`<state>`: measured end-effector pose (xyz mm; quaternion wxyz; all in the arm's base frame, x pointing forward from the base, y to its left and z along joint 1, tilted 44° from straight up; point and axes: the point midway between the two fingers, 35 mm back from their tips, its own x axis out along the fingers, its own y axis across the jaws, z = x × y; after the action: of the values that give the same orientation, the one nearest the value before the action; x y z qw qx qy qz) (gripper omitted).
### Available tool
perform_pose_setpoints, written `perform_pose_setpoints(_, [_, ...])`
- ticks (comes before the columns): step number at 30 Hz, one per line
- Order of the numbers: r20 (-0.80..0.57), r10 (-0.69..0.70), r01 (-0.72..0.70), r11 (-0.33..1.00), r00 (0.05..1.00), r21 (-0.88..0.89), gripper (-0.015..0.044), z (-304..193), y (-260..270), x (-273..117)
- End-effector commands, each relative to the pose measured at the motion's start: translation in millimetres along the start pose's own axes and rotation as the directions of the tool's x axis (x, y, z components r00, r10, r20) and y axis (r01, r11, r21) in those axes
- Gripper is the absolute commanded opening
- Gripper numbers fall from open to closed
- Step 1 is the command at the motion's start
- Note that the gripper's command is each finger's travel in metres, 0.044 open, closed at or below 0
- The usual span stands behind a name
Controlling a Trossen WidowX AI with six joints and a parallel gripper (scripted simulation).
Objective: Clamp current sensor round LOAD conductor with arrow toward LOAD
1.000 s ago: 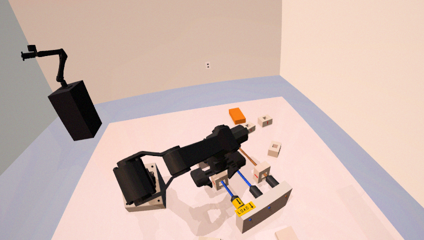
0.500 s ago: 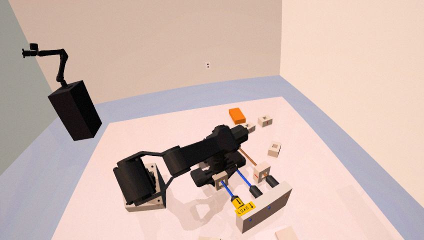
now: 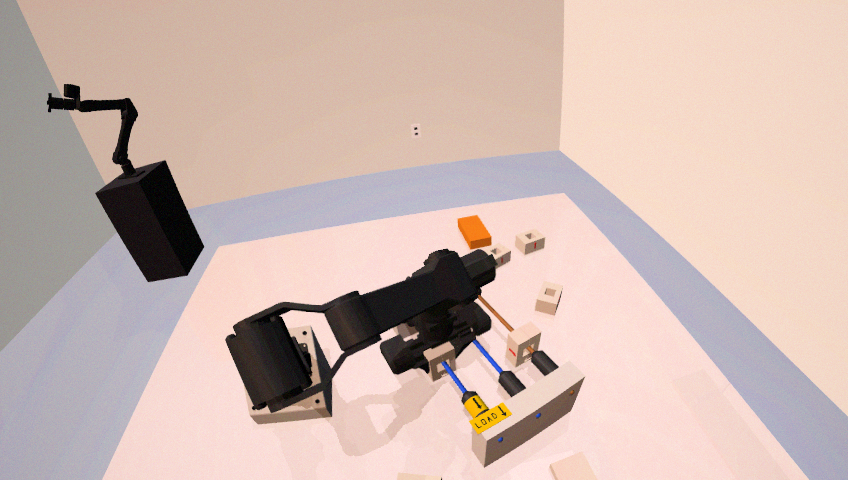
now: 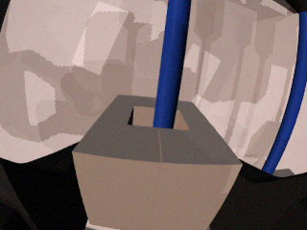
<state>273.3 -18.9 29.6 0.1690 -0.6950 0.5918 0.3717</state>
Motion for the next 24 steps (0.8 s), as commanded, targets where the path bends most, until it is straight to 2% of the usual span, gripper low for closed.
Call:
perform_pose_setpoints(1, [0.0, -0.001, 0.001, 1.0, 1.0, 0.0, 0.0, 0.0, -0.2, 0.1])
perform_pose_setpoints(24, [0.0, 0.0, 0.0, 1.0, 1.0, 0.0, 0.0, -0.1, -3.4, 0.0])
